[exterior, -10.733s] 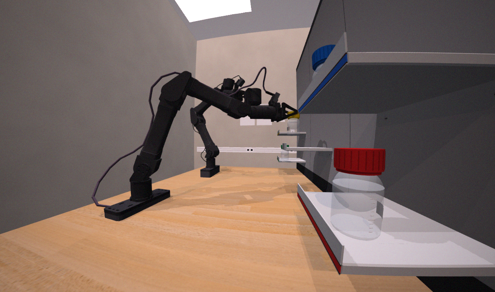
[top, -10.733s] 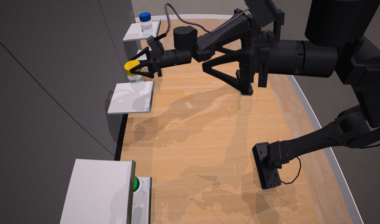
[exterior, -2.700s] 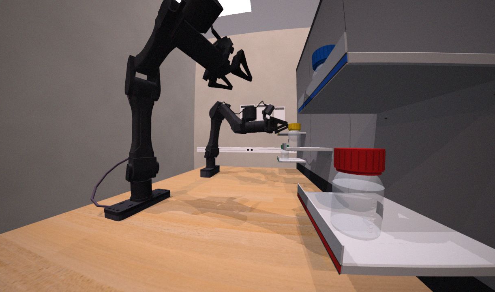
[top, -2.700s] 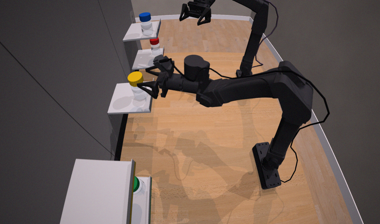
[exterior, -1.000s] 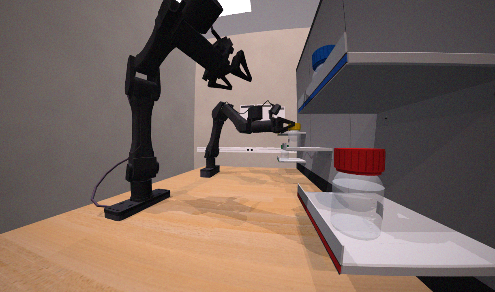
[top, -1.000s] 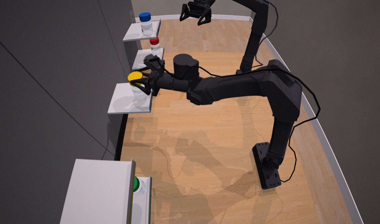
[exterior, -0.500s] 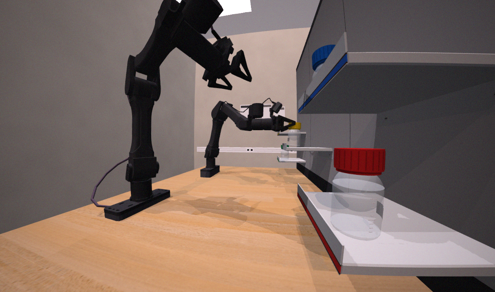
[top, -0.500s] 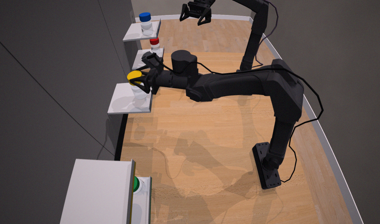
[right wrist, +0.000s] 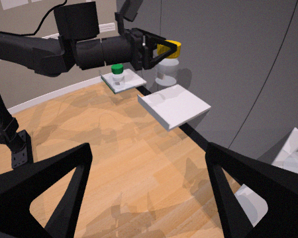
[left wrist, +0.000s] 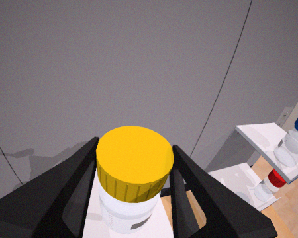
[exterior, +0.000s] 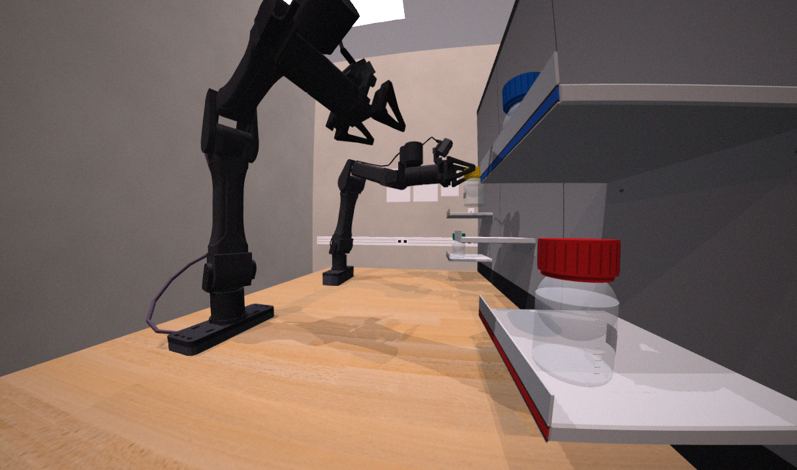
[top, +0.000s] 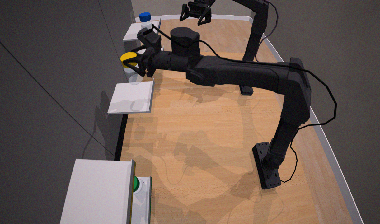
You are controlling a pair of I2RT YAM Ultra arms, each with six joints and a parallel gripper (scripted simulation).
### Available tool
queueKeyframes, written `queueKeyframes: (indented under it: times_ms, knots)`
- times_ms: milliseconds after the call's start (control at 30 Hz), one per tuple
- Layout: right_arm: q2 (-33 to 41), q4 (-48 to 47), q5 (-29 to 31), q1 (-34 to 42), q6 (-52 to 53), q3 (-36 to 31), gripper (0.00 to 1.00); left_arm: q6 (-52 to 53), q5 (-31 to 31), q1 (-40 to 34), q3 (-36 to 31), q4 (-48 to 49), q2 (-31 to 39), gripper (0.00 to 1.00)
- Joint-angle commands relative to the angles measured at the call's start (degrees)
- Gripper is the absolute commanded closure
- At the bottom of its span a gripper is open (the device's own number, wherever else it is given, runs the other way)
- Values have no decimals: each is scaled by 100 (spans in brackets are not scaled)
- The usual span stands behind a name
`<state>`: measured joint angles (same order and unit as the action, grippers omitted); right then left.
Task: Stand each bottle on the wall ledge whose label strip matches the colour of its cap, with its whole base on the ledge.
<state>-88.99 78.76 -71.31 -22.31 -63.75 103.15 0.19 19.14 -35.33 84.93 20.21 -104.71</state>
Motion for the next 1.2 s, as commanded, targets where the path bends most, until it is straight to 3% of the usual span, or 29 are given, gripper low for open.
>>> queueKeyframes:
  times_ms: [0,467,967,1167]
  knots:
    - [4,115,-114,-20,-48,109,11,-58,-6,-37,172,-195,129,50]
    - [4,115,-114,-20,-48,109,11,-62,11,-246,-300,205,692,50]
    - [4,115,-114,-20,-48,109,11,-63,391,-643,-1776,371,2074,50]
    - [4,115,-114,-20,-48,109,11,-37,563,-737,-2100,159,2315,50]
